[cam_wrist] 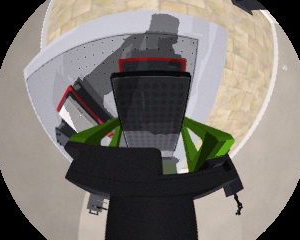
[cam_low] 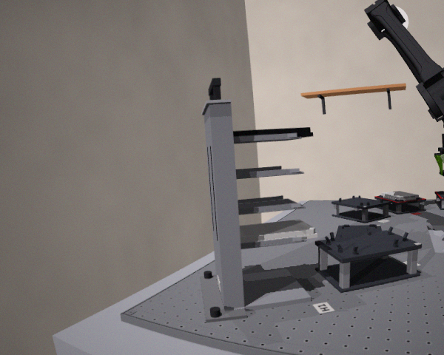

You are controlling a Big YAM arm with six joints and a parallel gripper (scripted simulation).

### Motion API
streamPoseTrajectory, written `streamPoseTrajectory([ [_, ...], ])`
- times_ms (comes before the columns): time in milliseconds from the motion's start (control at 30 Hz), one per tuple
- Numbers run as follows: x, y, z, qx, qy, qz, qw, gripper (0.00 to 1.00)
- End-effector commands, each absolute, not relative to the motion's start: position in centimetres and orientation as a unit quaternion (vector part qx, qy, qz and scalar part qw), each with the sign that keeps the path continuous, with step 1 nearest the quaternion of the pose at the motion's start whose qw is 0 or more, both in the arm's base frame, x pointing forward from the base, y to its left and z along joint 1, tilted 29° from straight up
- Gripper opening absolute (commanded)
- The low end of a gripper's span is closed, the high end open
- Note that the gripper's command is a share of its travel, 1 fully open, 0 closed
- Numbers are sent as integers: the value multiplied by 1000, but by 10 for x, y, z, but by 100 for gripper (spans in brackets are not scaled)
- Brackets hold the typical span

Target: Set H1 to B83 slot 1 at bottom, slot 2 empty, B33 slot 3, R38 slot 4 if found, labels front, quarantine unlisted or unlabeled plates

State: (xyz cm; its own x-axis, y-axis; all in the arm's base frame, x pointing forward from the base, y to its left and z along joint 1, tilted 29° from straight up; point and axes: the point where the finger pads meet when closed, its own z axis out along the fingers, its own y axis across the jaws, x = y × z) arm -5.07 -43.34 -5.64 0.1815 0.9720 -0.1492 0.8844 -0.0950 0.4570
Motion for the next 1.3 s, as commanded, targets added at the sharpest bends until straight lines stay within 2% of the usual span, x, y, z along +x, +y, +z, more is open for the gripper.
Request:
streamPoseTrajectory([
  [0, -58, -444, -48, 735, 629, 82, 237, 86],
  [1267, -43, -447, -71, 735, 631, 88, 233, 86],
])
